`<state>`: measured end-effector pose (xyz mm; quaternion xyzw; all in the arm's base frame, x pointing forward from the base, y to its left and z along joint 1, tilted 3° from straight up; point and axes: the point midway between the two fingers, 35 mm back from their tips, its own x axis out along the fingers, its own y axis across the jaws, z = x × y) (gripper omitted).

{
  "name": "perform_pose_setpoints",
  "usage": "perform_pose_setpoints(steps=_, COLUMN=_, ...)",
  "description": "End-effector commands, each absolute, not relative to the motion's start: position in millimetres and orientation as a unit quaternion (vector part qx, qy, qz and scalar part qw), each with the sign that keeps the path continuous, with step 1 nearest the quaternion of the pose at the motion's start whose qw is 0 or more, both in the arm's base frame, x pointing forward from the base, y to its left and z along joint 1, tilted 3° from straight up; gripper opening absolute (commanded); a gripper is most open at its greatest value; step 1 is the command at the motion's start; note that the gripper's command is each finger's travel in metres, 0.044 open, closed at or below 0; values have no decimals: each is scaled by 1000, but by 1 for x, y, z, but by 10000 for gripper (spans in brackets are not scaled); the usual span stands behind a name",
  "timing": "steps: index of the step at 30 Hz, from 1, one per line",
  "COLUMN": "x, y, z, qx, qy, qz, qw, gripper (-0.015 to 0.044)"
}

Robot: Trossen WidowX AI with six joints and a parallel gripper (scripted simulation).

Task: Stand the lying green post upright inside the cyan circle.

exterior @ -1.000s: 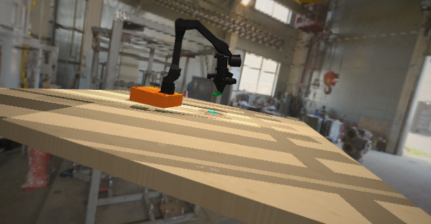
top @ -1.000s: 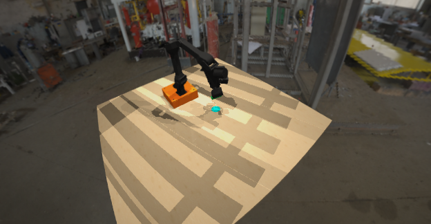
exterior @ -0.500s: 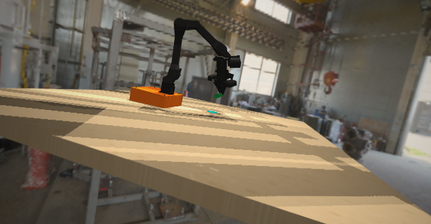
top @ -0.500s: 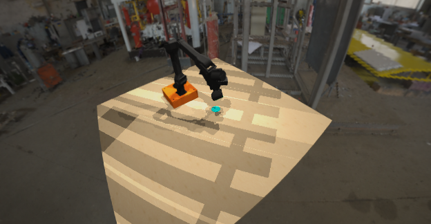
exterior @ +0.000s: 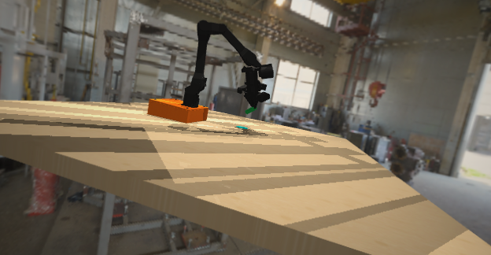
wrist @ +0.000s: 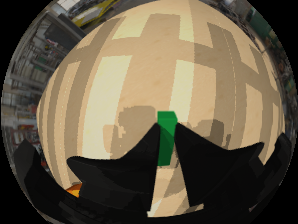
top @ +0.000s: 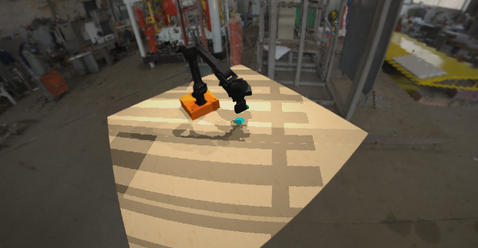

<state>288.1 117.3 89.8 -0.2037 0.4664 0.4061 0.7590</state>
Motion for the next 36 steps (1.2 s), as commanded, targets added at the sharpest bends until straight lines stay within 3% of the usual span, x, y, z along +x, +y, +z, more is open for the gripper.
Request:
perform_pose_setpoints(steps=1, x=289, y=117, z=88, qx=-191, qy=458, qz=409, qw=766, gripper=23)
perform_pose_setpoints(steps=36, x=298, y=111, z=86, qx=-123, qy=367, qz=434, qw=813, gripper=23)
